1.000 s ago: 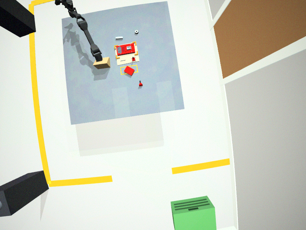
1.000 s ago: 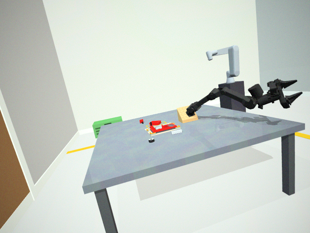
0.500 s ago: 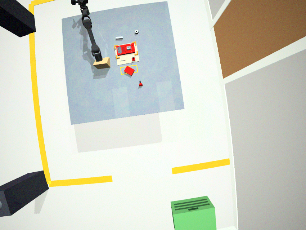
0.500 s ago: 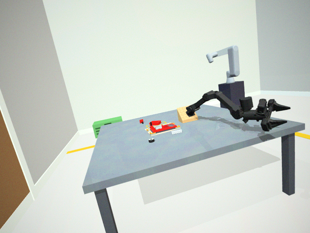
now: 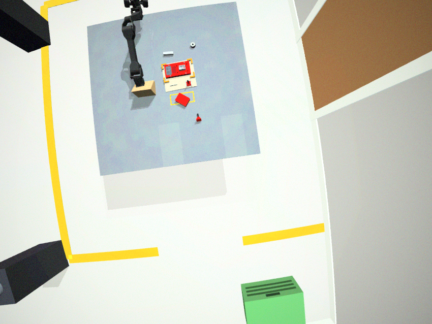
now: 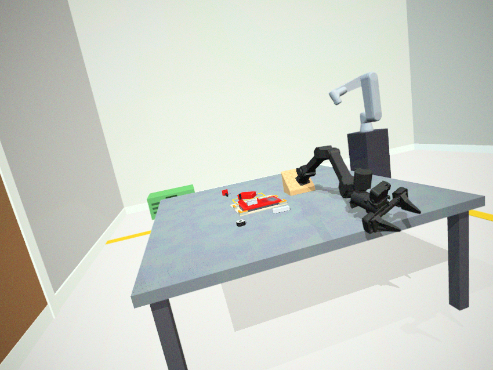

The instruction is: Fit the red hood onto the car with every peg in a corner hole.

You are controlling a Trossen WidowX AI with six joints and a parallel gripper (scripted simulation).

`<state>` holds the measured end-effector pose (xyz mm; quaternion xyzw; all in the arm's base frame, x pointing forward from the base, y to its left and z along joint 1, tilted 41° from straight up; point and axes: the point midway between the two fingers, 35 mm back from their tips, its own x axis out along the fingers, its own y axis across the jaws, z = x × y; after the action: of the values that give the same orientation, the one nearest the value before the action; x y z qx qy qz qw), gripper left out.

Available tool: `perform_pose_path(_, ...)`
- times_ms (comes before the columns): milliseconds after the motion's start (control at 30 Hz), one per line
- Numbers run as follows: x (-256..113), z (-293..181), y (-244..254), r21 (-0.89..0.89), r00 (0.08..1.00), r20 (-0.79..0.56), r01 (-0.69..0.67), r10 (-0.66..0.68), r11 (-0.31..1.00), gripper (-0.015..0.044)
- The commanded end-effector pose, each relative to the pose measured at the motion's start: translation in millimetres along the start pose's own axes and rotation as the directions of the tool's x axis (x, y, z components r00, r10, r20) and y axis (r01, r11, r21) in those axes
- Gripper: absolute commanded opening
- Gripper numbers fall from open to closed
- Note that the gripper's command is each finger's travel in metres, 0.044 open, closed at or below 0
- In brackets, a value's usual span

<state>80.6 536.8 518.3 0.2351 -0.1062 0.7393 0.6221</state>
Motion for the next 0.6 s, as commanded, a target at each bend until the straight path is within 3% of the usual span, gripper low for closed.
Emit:
perform_pose_path(0, -20, 1, -57, -0.043, 0.993, -0.049, 0.109, -0.111, 0.993, 0.044)
perform_pose_path(567, -130, 11, -236, -0.142, 0.859, -0.167, 0.465, -0.484, 0.874, 0.044)
